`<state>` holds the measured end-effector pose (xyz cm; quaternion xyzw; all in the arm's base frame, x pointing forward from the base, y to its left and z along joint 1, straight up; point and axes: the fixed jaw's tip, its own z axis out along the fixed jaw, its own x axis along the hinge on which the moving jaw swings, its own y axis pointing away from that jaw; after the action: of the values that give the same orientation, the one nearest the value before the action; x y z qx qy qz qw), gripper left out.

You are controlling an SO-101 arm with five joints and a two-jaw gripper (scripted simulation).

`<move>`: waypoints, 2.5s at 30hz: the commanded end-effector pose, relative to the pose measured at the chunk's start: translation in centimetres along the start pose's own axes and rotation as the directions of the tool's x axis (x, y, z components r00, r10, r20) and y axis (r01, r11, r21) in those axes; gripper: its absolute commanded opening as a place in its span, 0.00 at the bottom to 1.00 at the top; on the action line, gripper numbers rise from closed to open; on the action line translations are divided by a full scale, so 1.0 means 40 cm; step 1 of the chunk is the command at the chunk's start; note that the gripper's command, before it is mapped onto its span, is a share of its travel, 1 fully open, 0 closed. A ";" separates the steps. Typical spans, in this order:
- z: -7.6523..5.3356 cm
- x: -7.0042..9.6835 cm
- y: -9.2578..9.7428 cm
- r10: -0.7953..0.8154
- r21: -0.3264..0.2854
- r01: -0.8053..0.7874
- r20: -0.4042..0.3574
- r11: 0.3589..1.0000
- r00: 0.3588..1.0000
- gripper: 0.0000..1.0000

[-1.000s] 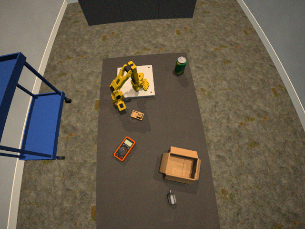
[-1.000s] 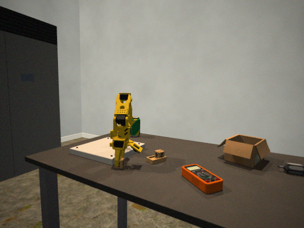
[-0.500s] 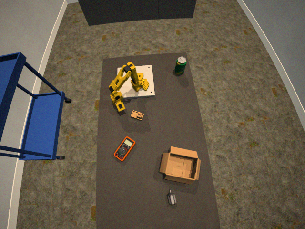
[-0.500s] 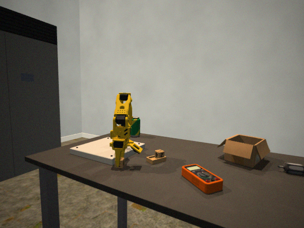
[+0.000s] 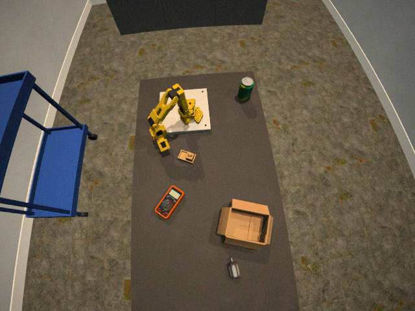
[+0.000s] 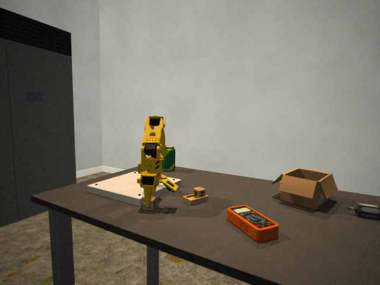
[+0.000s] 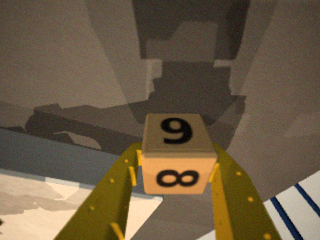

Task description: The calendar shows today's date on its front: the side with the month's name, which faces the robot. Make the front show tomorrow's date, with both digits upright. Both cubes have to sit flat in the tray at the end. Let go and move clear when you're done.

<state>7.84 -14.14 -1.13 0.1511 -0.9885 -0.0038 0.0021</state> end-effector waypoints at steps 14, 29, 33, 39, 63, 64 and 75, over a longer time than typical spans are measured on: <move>0.004 0.001 0.005 -0.004 -0.020 0.004 -0.002 1.000 1.000 0.10; 0.004 0.001 0.005 -0.004 -0.020 0.004 -0.002 1.000 1.000 0.00; 0.004 0.001 0.005 -0.004 -0.020 0.004 -0.002 1.000 1.000 0.00; -0.006 0.001 0.004 -0.004 -0.020 0.004 -0.002 1.000 1.000 0.00; -0.120 -0.001 0.009 -0.004 -0.020 0.004 -0.003 1.000 1.000 0.00; -0.120 -0.001 0.009 -0.004 -0.020 0.004 -0.003 1.000 1.000 0.00; -0.120 -0.049 0.021 -0.134 -0.019 0.134 -0.004 0.991 0.991 0.00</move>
<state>8.33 -13.32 3.31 0.1769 -0.9840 -0.0209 0.0090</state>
